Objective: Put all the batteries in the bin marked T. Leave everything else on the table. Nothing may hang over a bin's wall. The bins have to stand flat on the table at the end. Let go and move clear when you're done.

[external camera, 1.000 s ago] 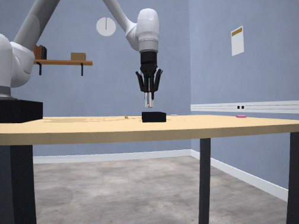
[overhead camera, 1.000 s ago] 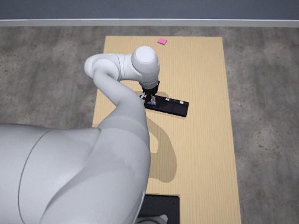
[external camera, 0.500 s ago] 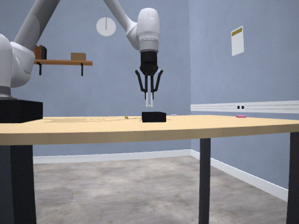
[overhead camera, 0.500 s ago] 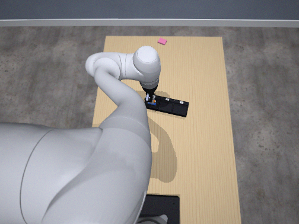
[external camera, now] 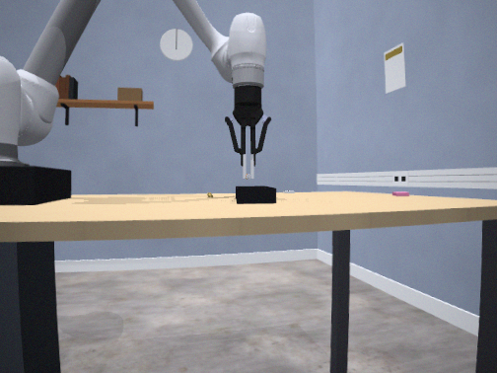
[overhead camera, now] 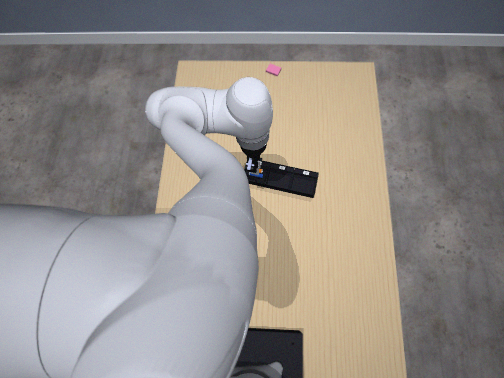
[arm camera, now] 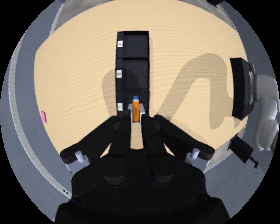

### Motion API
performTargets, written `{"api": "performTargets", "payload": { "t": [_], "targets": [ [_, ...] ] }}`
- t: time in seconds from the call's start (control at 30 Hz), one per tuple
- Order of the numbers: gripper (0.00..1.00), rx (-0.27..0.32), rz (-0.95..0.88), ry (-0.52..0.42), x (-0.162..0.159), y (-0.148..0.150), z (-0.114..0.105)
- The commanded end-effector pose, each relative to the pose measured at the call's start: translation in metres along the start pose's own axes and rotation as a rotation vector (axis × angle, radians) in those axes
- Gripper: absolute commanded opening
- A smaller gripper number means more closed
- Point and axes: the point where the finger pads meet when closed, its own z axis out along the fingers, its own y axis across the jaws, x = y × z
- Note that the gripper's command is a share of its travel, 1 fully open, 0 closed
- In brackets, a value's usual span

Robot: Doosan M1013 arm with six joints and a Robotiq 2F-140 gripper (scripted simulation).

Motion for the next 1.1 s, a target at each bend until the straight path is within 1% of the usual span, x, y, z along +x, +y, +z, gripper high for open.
{"api": "performTargets", "payload": {
  "t": [0.0, 0.3, 0.43, 0.8, 0.83, 1.07],
  "targets": [
    [0.15, 0.001, 0.000, -0.001, 0.000, 0.000, 0.004],
    [0.15, 0.001, 0.000, -0.001, 0.000, 0.000, 0.022],
    [0.15, 0.001, 0.000, -0.001, 0.000, 0.000, 0.026],
    [0.15, 0.001, 0.000, -0.001, 0.000, 0.000, 0.027],
    [0.26, 0.001, 0.000, -0.001, 0.000, 0.000, 0.027],
    [0.26, 0.001, 0.000, -0.001, 0.000, 0.000, 0.027]
  ]
}}
